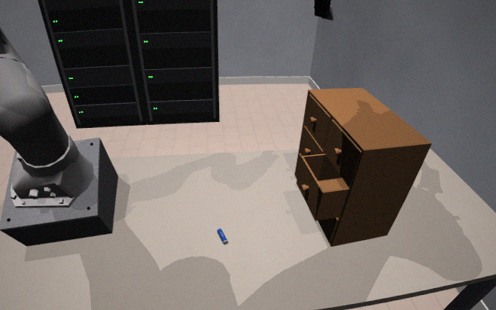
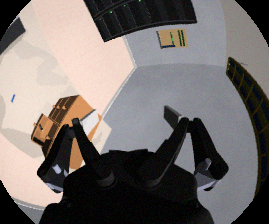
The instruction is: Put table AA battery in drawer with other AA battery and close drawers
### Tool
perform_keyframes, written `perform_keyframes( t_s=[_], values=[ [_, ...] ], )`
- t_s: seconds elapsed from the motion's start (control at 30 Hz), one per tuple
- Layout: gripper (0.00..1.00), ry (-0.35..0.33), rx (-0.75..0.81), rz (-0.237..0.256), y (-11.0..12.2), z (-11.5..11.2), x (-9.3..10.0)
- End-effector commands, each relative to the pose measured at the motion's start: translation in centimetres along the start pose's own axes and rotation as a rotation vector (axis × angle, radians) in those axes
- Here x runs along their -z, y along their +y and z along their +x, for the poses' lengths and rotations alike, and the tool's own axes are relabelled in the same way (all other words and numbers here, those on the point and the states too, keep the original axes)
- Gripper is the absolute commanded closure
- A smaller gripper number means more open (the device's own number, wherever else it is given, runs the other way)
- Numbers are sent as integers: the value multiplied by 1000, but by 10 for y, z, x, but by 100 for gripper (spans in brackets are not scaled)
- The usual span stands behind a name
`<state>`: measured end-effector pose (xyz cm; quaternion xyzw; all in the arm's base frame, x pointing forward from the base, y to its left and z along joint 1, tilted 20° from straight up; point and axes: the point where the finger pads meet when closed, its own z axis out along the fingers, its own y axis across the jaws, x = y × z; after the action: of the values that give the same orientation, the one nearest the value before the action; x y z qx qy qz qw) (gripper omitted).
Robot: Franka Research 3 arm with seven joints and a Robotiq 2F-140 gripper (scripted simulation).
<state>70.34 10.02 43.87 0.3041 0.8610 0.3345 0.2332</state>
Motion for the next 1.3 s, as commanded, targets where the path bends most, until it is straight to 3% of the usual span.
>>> perform_keyframes(
  t_s=[0.0,0.17,0.2,0.73,0.77,1.27],
  values=[
    [0,15,4,8,0,5,-1],
    [0,15,4,8,0,5,-1],
    [0,73,108,89,-11,26,1],
    [0,73,108,89,-11,26,1],
    [0,123,201,175,-27,43,7],
    [0,123,201,175,-27,43,7]
  ],
)
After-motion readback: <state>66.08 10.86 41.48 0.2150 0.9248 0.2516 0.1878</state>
